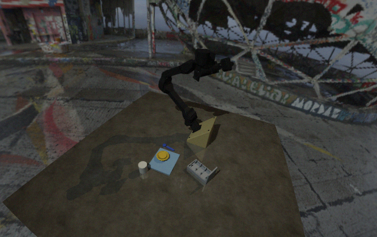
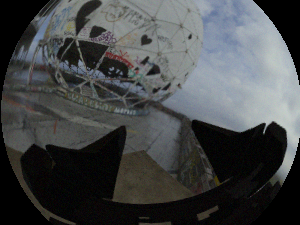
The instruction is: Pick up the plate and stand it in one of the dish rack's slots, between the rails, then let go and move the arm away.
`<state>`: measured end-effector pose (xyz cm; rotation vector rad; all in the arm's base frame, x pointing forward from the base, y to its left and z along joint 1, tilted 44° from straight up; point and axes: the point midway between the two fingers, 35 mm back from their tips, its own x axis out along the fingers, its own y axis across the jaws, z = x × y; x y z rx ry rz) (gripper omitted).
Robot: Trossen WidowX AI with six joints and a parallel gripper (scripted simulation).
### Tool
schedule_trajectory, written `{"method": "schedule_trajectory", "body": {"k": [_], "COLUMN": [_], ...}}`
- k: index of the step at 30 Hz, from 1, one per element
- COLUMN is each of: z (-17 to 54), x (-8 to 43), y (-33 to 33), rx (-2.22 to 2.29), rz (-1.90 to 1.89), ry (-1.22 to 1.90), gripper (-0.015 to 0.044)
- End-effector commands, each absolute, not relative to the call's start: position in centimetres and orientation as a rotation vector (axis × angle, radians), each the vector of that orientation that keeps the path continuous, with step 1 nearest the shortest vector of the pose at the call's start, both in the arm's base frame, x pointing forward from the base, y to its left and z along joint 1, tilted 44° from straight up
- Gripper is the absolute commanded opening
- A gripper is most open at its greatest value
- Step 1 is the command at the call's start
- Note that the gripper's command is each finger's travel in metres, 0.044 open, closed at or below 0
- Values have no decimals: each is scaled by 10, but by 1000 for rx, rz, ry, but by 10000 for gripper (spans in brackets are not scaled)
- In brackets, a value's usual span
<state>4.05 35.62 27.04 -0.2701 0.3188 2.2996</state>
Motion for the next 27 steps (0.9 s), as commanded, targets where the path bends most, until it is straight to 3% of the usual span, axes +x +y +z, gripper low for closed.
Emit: {"method": "schedule_trajectory", "body": {"k": [1, 27], "z": [270, 184], "x": [41, 184], "y": [356, 314], "rx": [-271, -360], "rz": [2295, 1514], "ry": [323, 885], "gripper": [400, 400]}}
